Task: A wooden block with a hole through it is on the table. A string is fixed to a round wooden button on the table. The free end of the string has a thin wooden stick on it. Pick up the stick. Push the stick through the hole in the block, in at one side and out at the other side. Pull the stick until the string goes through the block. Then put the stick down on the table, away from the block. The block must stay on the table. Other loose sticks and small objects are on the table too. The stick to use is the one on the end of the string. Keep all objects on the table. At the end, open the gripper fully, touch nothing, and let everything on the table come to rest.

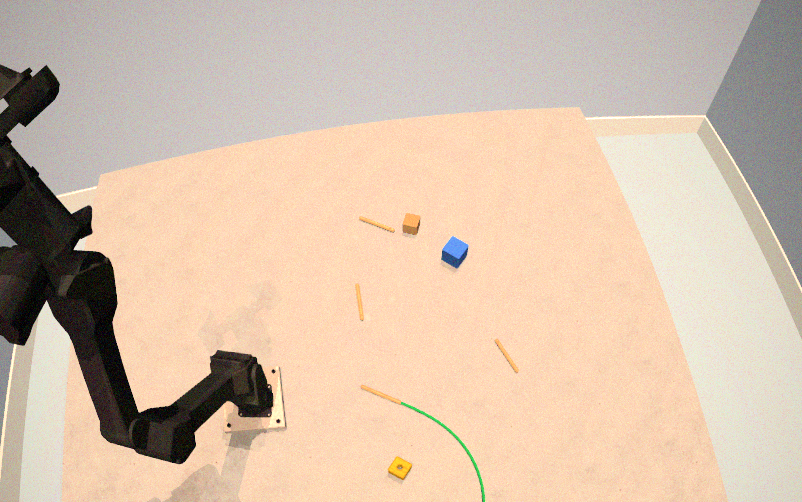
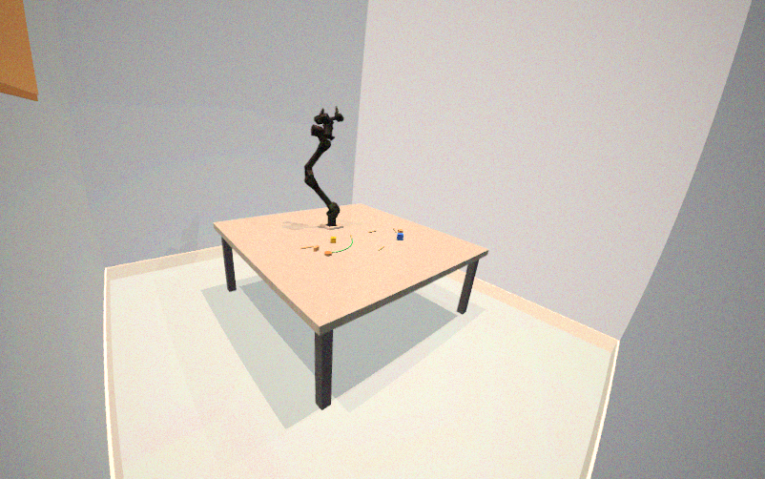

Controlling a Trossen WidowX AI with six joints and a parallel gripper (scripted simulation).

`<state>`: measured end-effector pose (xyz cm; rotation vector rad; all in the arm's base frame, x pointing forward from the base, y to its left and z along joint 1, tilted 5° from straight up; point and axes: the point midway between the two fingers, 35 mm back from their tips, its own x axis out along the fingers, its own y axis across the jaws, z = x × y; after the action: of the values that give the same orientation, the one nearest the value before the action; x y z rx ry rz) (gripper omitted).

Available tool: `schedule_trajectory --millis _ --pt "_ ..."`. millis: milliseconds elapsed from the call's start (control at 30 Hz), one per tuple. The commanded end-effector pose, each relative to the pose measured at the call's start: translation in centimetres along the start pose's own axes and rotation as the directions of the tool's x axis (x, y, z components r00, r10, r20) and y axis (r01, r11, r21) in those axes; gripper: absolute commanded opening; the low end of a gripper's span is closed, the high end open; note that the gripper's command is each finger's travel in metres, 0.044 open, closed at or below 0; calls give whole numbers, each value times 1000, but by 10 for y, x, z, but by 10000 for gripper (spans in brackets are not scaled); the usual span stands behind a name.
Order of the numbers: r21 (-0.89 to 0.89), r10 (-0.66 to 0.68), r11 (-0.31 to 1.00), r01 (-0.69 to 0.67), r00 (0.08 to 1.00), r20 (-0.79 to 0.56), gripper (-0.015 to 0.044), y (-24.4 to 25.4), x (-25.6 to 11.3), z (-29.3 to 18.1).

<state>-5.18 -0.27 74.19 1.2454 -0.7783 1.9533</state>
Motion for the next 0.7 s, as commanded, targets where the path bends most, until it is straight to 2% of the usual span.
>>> schedule_trajectory --millis 0,167,333,467,667 --pt "-147 -150 980 135 984 -94 440 -48 1 -41" --pt "-375 -365 885 274 910 -195 440 -119 -15 -86" --pt "-588 -573 731 346 779 -253 440 -192 -50 -114" --pt "-587 -617 712 385 742 -262 440 -214 -66 -120" --pt "-765 -796 516 386 546 -261 440 -282 -123 -126"
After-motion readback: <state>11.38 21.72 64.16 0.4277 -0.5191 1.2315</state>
